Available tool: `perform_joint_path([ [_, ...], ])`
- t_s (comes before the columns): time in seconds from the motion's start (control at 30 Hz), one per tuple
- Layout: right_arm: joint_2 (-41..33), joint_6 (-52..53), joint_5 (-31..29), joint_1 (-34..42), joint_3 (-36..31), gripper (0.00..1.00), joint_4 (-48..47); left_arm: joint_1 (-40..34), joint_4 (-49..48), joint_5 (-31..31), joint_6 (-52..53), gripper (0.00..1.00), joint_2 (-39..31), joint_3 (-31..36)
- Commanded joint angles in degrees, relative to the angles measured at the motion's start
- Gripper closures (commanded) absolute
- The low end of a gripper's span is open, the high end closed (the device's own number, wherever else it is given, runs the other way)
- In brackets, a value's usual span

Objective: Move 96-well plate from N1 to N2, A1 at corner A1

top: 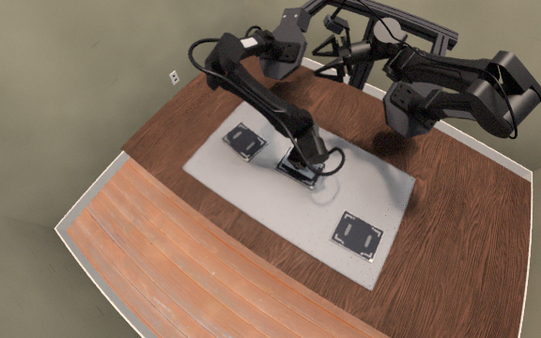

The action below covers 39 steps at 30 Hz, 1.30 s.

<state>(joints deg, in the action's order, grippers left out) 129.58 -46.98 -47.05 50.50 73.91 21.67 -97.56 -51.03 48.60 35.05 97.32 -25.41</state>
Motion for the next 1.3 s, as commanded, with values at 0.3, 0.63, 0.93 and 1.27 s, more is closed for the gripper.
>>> perform_joint_path([
  [0.3,-2.99,1.05,0.07,2.44,1.70,0.22,-0.05,-0.80,-1.06,-0.12,0.07,0.00,0.05,0.05],
  [0.63,-2.24,2.39,-0.77,2.00,1.55,0.22,3.69,-0.80,-1.06,-0.12,0.07,0.00,0.05,0.05],
  [0.93,-0.97,-0.29,0.50,0.33,-0.54,0.22,-0.86,-0.80,-1.06,-0.12,0.07,0.00,0.05,0.05],
  [1.27,-0.78,0.06,0.47,0.34,-0.70,0.22,-0.13,-0.80,-1.06,-0.12,0.07,0.00,0.05,0.05],
])
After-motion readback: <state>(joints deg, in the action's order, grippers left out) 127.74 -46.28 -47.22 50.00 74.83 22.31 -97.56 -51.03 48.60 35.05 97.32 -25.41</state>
